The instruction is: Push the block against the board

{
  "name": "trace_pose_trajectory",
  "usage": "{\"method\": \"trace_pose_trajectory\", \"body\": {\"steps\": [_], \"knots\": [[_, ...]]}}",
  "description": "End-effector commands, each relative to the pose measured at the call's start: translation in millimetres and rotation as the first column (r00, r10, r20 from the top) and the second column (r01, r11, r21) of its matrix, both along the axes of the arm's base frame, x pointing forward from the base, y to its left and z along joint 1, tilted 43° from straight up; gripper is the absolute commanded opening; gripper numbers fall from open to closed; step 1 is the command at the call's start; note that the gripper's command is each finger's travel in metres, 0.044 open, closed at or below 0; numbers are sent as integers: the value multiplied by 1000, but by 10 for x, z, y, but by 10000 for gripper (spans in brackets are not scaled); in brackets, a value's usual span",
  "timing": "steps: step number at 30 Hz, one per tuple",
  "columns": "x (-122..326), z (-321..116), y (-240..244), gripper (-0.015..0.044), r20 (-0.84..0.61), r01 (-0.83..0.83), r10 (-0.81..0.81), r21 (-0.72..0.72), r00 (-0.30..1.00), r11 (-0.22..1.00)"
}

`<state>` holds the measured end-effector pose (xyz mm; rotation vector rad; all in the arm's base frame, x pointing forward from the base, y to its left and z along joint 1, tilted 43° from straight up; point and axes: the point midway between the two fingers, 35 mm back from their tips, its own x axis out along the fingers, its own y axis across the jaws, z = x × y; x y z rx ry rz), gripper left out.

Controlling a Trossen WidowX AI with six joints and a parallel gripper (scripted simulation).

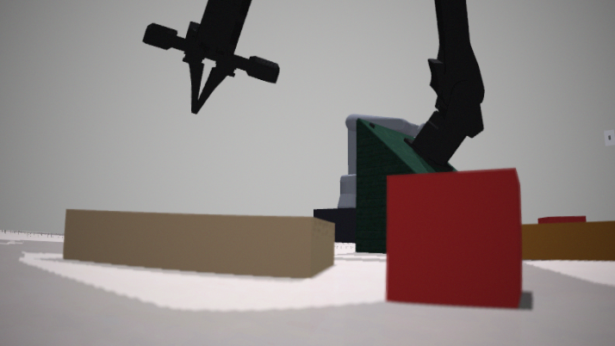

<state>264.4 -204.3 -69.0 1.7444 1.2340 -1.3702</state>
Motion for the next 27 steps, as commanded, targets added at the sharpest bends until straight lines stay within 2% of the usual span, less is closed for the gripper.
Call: {"method": "trace_pose_trajectory", "body": {"steps": [1,15,22,27], "knots": [[198,-123,254,0,47,-102,98,85,994,991],[761,-428,1212,0,285,-409,323,332,902,850],[783,-465,1279,0,297,-421,329,341,896,840],[800,-846,1637,0,298,-421,328,342,897,840]]}}
